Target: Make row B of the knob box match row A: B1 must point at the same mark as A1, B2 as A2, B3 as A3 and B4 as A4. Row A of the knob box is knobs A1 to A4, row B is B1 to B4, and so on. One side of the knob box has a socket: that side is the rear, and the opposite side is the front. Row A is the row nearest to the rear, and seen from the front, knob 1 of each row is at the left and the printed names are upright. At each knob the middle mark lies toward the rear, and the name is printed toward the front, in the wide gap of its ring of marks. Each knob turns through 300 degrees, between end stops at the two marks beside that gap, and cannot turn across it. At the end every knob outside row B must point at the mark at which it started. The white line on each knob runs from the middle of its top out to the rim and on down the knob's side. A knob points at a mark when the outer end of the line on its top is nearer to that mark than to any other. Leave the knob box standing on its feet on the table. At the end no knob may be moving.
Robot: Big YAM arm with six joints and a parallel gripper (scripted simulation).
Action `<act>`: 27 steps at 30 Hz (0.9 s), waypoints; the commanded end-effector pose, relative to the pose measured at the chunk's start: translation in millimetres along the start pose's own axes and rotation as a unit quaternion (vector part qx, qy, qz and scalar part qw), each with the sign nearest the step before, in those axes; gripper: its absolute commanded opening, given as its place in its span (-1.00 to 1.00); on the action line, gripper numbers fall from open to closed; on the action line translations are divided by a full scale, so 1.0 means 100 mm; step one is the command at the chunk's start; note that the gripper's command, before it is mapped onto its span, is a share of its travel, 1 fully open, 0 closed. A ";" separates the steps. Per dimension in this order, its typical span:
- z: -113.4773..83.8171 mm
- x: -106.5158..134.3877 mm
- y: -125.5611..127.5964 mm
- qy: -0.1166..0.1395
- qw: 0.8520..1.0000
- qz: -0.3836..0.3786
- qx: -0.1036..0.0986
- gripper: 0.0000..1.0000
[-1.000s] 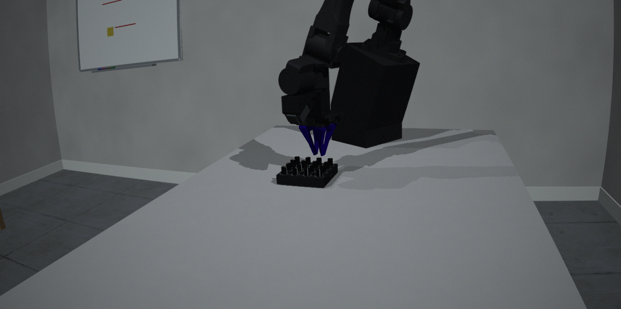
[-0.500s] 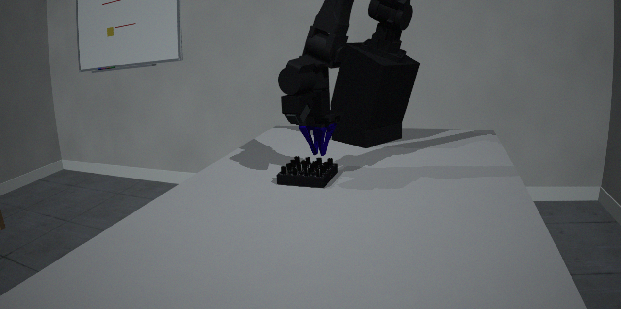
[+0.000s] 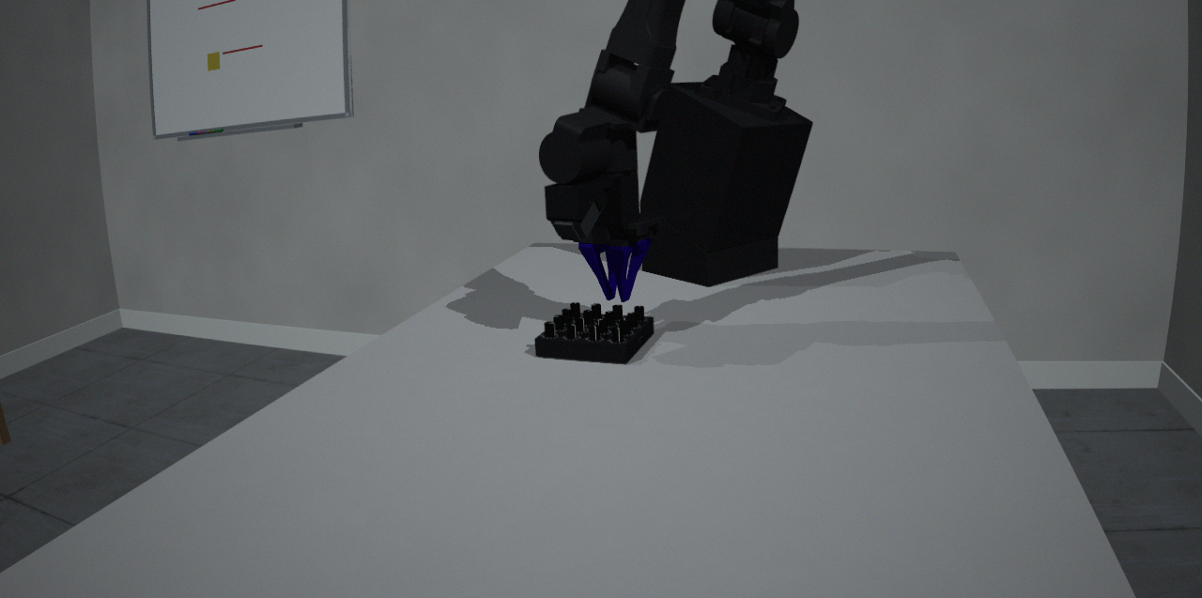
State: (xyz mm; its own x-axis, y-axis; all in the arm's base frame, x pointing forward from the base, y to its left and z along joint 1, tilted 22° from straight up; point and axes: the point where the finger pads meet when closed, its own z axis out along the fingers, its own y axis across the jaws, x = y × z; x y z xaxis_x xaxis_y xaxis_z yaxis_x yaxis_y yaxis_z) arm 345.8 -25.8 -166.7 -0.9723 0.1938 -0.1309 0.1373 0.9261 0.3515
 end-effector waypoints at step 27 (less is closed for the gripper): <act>0.03 0.04 0.01 -0.002 1.000 -0.002 0.002 -0.65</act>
State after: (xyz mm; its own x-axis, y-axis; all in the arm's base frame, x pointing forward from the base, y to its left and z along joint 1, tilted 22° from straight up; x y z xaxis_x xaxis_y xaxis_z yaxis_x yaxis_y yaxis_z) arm 347.5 -26.2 -166.5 -0.9713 0.1936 -0.1381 0.1348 0.9267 0.3507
